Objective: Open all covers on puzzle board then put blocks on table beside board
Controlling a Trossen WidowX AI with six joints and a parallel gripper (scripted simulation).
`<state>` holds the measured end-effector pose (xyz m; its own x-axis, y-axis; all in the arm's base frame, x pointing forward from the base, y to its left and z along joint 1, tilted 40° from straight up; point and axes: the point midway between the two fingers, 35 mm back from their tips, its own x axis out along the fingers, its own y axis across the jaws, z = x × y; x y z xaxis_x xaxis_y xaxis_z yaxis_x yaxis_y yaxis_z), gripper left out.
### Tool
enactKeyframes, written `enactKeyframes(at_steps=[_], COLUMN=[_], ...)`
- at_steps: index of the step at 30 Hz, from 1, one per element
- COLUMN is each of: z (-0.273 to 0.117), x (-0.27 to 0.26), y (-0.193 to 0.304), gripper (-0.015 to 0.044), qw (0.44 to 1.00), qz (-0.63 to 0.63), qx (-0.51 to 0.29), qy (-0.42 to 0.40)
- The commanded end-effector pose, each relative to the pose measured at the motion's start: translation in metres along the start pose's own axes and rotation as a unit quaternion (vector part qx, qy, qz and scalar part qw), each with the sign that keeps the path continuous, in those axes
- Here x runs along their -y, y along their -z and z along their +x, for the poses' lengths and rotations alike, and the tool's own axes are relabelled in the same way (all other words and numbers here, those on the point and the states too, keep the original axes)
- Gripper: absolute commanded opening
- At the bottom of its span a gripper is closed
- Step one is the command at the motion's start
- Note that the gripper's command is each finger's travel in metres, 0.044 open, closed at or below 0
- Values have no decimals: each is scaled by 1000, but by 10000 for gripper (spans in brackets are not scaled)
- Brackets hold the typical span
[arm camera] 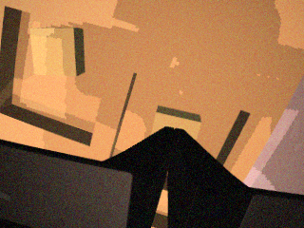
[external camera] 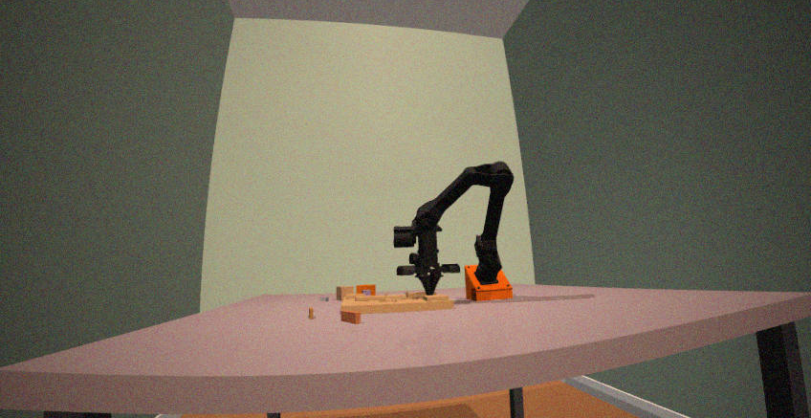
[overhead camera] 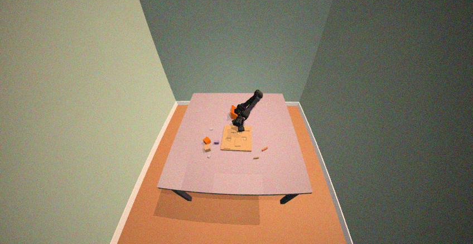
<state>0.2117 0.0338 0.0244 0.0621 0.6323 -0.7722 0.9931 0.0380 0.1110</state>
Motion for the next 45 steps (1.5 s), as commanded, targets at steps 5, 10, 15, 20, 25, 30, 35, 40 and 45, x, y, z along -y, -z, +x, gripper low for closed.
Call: enactKeyframes(at_steps=[5, 10, 15, 20, 25, 30, 35, 40, 45], z=[1, 1, 1, 1, 1, -3, -9, -13, -37], x=[0, 0, 0, 0, 0, 0, 0, 1, -1], y=[2, 2, 2, 2, 2, 0, 0, 0, -2], gripper=[0, 0, 0, 0, 0, 0, 0, 79, 144], qw=[1000, 1000, 1000, 1000, 1000, 1000, 1000, 1000, 1000], qz=[1, 1, 1, 1, 1, 2, 1, 4, 3], qx=[-4, -4, -4, -4, -4, -1, -2, -3, -2], qy=[0, 0, 0, 0, 0, 0, 0, 2, 1])
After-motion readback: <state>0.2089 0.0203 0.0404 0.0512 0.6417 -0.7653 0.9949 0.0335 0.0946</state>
